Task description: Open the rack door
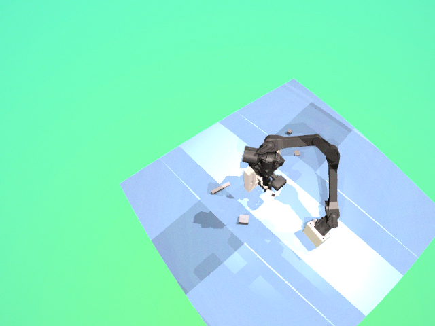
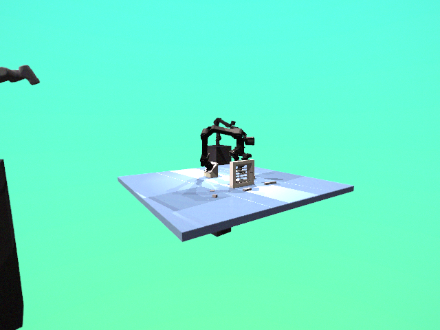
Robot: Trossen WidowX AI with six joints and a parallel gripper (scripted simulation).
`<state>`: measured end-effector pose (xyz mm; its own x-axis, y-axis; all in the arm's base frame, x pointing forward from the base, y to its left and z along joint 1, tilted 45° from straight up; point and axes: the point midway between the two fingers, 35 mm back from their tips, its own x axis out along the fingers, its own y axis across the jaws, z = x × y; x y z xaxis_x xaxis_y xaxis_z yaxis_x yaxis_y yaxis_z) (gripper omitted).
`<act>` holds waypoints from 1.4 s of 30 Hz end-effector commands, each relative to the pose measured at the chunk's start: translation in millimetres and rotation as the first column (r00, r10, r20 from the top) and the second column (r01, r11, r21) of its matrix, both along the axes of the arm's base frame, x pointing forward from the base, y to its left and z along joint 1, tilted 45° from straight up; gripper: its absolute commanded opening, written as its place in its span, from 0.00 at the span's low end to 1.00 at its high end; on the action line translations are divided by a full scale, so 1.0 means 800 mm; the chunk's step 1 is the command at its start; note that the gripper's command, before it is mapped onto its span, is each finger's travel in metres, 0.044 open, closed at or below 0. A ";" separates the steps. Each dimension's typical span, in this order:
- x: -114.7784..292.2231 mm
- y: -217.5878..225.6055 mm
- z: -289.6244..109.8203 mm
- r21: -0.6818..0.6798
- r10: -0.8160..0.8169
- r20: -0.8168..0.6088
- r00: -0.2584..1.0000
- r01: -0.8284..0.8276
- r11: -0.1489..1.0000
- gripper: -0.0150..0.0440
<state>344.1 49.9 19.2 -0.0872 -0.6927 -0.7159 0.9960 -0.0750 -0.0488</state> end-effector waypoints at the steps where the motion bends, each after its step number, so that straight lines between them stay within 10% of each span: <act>1: 0.002 -0.003 0.000 -0.010 -0.133 0.134 0.982 0.136 0.991 0.76; 15: 0.002 -0.003 0.000 -0.010 -0.133 0.134 0.982 0.136 0.991 0.76; 42: 0.002 -0.003 0.000 -0.010 -0.133 0.134 0.982 0.136 0.991 0.46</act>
<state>345.6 47.5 19.4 -0.0851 -0.6950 -0.7140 0.9750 -0.2056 0.0839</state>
